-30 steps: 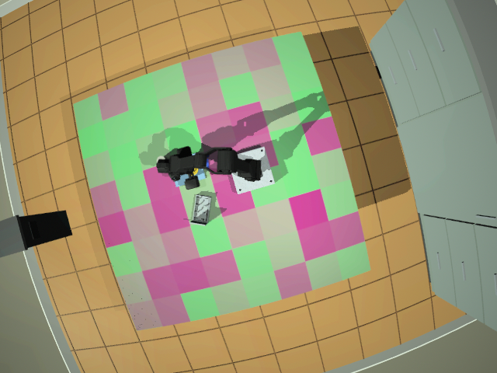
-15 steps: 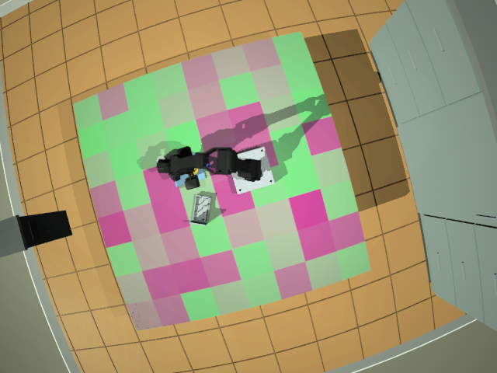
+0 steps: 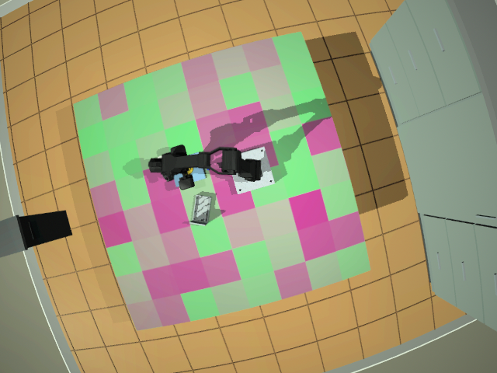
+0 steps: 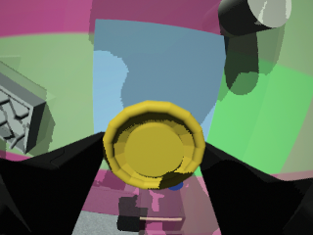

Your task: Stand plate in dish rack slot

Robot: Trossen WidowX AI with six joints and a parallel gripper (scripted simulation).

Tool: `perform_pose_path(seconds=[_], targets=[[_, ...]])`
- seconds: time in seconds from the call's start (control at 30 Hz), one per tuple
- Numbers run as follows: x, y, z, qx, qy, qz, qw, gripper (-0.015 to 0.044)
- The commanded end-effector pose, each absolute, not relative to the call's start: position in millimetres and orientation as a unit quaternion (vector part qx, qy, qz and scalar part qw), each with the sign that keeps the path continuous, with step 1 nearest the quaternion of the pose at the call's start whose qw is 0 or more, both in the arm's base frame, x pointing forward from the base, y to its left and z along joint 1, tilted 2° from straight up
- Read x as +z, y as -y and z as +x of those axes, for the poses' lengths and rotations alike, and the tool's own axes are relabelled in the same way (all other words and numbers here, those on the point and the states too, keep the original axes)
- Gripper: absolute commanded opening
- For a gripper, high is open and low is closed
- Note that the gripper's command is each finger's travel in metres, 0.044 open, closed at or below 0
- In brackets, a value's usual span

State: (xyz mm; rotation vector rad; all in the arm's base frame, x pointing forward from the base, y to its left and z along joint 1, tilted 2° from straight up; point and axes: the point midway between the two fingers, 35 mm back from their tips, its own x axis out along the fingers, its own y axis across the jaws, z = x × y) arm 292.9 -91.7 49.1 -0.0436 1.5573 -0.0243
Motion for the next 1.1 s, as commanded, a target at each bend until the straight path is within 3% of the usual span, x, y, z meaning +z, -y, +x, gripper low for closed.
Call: perform_pose_path(seconds=[0.0, 0.7, 1.07], targets=[[75.1, 91.3, 295.7, -0.012, -0.698, -0.020, 0.716, 0.0000], [164.0, 87.8, 294.4, -0.012, -0.698, -0.020, 0.716, 0.0000], [166.7, 79.1, 291.8, 0.054, -0.695, -0.087, 0.711, 0.0000]])
